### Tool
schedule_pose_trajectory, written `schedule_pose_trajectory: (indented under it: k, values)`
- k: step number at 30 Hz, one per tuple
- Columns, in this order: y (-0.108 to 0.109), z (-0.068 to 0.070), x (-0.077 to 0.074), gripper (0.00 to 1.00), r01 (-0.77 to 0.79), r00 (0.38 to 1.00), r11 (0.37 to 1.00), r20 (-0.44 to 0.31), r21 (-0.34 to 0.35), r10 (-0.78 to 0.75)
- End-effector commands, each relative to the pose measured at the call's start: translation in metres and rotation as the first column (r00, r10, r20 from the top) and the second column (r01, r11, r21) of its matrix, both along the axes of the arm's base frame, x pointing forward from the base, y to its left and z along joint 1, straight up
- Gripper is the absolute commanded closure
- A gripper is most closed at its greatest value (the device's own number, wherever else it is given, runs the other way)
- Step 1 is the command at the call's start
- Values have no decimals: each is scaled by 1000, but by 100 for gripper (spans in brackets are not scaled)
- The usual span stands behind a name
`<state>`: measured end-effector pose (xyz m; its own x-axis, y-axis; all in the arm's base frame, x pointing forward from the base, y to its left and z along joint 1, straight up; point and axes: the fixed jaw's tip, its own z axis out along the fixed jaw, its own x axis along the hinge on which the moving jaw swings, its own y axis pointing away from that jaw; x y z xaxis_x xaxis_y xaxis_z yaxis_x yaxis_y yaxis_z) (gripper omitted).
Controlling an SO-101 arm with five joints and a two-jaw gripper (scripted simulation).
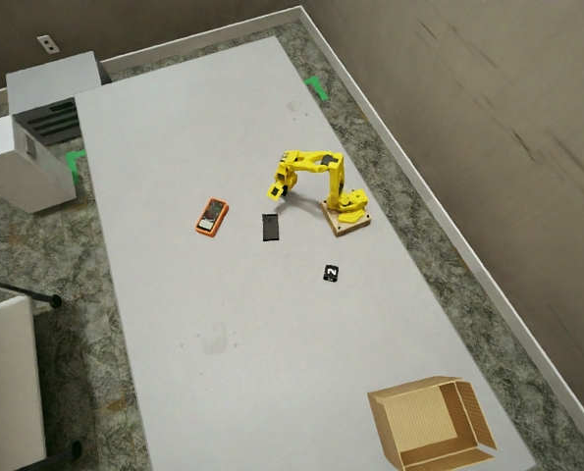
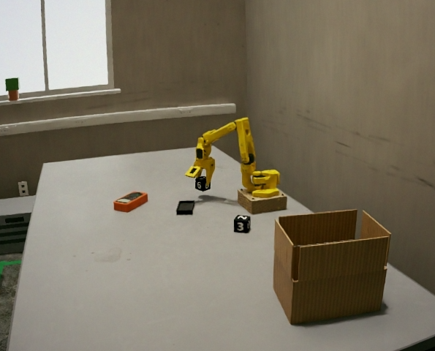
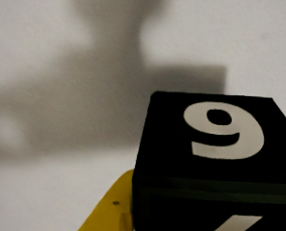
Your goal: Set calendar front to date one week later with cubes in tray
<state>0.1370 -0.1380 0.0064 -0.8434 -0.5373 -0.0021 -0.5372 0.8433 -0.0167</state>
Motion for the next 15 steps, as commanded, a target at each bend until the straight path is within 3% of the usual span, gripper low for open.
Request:
schedule_pose_trajectory:
  k: [1,15]
  values:
    - [1,-4,-3,100,3,1000,1000,-10,12,-2]
    - [1,-9,-3,100,3,1000,1000,-10,12,-2]
